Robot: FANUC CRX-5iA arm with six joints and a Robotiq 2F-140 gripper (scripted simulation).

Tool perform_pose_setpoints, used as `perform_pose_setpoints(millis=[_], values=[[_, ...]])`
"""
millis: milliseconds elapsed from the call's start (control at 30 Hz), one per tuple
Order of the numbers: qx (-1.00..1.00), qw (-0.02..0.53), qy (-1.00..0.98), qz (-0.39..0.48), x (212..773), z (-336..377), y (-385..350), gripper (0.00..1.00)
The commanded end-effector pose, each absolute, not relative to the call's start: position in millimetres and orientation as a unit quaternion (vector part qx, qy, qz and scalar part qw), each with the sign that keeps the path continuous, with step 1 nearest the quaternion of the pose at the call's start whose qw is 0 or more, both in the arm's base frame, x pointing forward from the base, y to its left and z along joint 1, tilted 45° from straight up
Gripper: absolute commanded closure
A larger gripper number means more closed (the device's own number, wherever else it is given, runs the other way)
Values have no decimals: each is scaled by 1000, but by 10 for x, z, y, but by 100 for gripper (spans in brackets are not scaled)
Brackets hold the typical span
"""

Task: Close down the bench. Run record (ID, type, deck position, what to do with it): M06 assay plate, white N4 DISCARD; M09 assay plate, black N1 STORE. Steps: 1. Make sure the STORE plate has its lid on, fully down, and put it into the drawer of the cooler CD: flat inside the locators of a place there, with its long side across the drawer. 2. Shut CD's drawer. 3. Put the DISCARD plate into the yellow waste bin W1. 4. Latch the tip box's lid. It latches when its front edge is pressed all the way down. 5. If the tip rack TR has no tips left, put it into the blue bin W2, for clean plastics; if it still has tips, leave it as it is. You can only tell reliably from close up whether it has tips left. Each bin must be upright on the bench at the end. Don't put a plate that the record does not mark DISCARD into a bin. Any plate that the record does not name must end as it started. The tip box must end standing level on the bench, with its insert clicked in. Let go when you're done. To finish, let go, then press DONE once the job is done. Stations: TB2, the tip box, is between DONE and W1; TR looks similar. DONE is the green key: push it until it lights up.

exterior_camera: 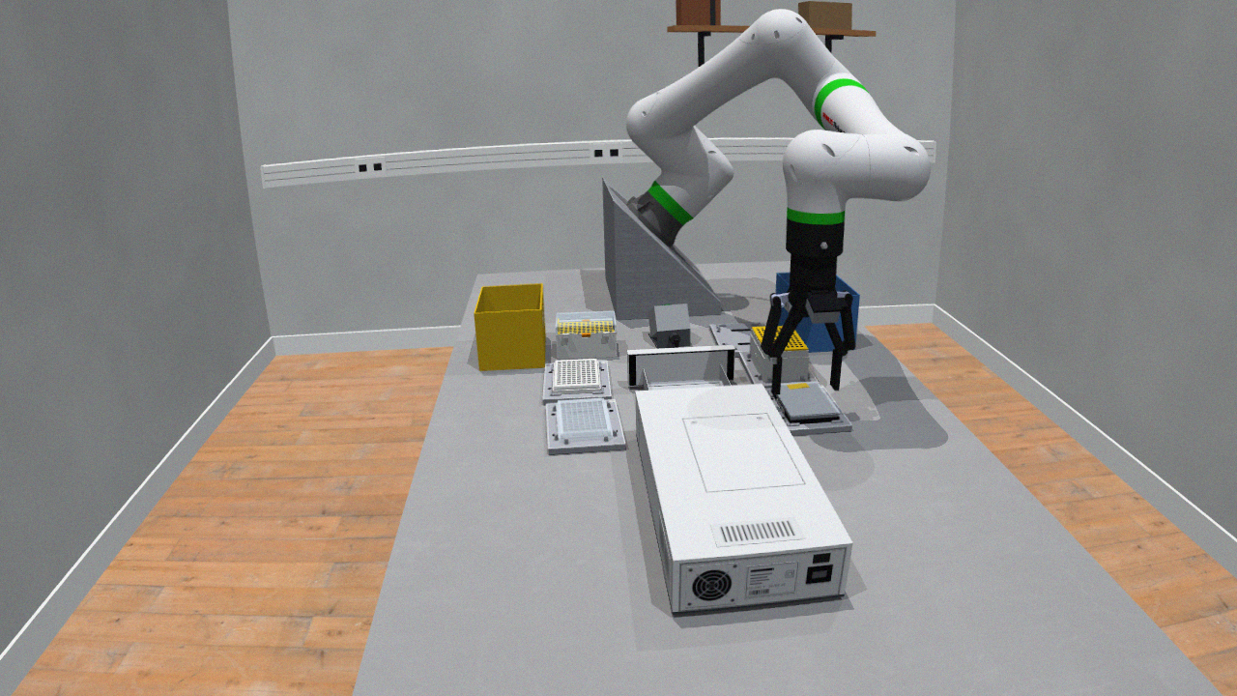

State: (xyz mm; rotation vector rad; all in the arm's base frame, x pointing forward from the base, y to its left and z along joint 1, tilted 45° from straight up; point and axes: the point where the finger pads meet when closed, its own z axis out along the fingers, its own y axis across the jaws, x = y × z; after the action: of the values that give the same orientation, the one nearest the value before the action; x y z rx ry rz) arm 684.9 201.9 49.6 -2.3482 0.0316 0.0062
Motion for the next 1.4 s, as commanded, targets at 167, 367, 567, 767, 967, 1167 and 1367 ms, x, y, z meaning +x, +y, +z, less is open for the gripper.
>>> perform_pose_setpoints(millis=[167,367,567,767,967,1167,1367], values=[[-922,386,13,1,6855,468,2046,30],[-922,386,13,1,6856,412,2103,30],[-922,386,13,1,6856,375,2141,30],[-922,386,13,1,6857,321,2196,30],[-922,386,13,1,6857,321,2196,30],[-922,386,13,1,6857,322,2195,32],[-922,386,13,1,6857,325,2192,34]])
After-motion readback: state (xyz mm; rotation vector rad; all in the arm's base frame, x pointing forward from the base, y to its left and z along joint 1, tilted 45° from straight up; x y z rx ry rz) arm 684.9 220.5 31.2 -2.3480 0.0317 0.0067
